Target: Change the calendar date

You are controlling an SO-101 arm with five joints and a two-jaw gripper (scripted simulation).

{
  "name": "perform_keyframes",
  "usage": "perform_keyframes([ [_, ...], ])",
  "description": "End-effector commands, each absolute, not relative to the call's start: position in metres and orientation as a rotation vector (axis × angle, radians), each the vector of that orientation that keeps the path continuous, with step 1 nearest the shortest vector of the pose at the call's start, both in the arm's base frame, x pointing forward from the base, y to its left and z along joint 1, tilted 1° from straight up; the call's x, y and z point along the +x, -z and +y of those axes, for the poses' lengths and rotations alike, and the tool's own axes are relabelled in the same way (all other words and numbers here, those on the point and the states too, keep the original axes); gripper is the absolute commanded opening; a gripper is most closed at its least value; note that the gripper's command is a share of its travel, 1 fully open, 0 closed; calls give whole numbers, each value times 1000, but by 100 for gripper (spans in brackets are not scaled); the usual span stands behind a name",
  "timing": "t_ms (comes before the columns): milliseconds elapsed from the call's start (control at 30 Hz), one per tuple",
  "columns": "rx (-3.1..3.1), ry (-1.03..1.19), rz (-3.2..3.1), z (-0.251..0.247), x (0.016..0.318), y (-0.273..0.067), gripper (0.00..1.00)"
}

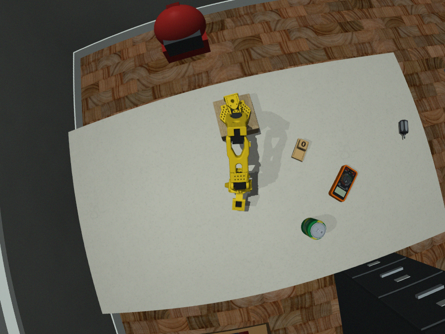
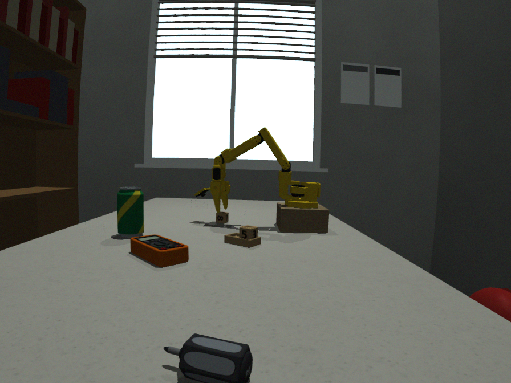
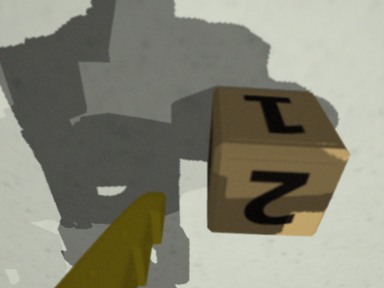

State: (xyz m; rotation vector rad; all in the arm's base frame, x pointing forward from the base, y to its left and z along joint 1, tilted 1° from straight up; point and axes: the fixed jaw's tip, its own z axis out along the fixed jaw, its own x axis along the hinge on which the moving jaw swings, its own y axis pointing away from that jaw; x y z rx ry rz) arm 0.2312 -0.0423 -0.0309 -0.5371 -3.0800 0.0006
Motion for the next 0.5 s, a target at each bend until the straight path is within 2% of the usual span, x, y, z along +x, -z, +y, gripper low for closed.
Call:
perform_keyframes([
  [0,-531,1,-3071,-39,230,40,35],
  [467,-531,1,-3071,-39,229,53,35],
])
